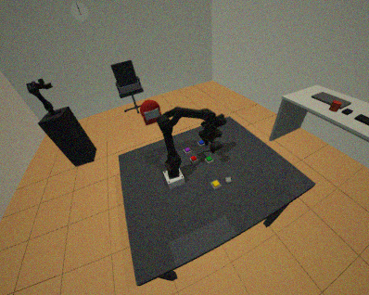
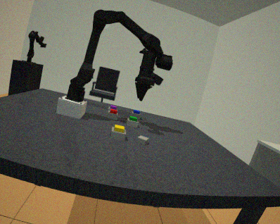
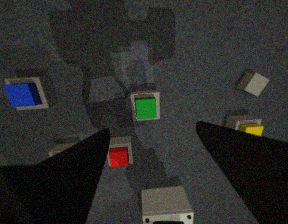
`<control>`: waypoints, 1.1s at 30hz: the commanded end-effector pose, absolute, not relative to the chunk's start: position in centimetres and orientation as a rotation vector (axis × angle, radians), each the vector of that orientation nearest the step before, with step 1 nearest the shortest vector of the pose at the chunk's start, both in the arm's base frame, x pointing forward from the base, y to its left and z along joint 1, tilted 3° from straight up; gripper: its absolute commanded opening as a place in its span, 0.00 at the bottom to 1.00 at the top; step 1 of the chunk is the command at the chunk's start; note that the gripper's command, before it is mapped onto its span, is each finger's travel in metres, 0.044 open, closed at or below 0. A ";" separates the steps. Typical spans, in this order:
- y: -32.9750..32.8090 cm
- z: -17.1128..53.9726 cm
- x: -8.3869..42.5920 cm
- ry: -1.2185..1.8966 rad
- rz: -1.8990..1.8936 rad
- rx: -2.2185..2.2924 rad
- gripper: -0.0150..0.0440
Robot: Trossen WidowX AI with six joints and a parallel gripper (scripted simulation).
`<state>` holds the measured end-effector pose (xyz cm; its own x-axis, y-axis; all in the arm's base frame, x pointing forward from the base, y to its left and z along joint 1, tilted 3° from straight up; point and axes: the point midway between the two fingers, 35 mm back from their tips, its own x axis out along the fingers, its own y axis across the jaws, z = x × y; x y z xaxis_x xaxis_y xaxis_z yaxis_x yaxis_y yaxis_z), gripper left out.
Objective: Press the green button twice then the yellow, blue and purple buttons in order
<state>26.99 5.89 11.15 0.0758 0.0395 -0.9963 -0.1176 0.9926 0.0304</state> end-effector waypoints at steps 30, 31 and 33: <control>6.1 4.0 26.9 1.512 0.124 -0.068 0.29; 6.1 3.8 26.9 1.512 0.124 -0.068 0.29; 6.1 3.5 26.9 1.512 0.124 -0.068 0.29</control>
<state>27.13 6.10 4.16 0.0631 0.0385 -0.9973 -0.1232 0.9919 0.0305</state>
